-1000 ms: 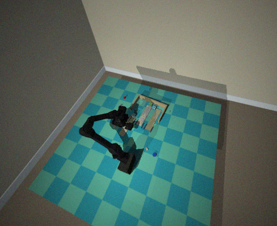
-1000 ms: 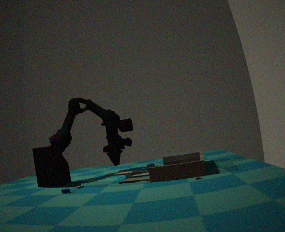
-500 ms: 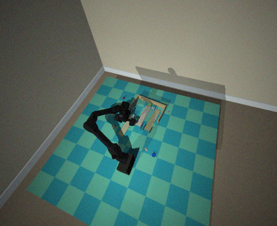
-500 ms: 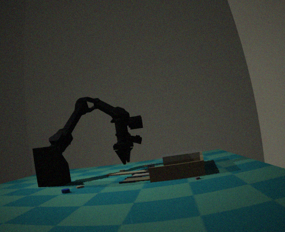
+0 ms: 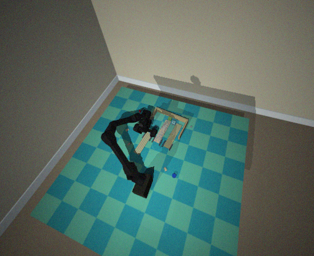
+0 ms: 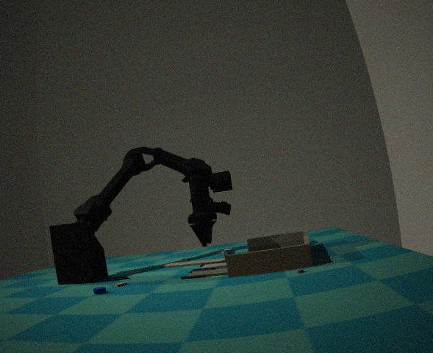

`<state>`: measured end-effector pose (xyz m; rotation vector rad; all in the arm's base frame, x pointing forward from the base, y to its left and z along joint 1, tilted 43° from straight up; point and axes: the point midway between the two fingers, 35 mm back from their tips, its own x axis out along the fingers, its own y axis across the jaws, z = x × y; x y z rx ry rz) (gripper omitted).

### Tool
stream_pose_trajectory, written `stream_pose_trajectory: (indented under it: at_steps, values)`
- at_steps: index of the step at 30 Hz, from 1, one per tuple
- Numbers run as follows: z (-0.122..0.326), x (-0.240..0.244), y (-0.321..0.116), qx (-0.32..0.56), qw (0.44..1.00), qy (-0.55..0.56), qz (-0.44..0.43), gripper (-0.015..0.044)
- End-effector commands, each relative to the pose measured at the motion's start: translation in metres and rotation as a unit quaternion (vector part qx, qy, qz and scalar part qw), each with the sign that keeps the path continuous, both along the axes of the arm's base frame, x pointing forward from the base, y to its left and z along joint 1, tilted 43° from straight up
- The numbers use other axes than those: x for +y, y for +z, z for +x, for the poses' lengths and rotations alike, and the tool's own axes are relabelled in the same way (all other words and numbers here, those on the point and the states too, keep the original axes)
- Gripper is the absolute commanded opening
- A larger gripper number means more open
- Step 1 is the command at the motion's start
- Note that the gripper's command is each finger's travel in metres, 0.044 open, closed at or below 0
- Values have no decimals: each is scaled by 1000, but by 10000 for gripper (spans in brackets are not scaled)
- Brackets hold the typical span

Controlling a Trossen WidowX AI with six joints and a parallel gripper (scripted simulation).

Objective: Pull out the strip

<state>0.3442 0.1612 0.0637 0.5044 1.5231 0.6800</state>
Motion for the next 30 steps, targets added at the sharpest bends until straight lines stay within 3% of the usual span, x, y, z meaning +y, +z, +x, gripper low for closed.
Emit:
stream_pose_trajectory:
  at_steps: [1, 17, 24, 30]
  values:
    - [16, -2, 0, -1, 1000, 1, 3, 440]
    - [65, -6, 1, -2, 1000, 1, 2, 440]
    - [65, 0, -5, -2, 1000, 1, 2, 256]
    - [64, 7, -12, -2, 1000, 1, 2, 250]
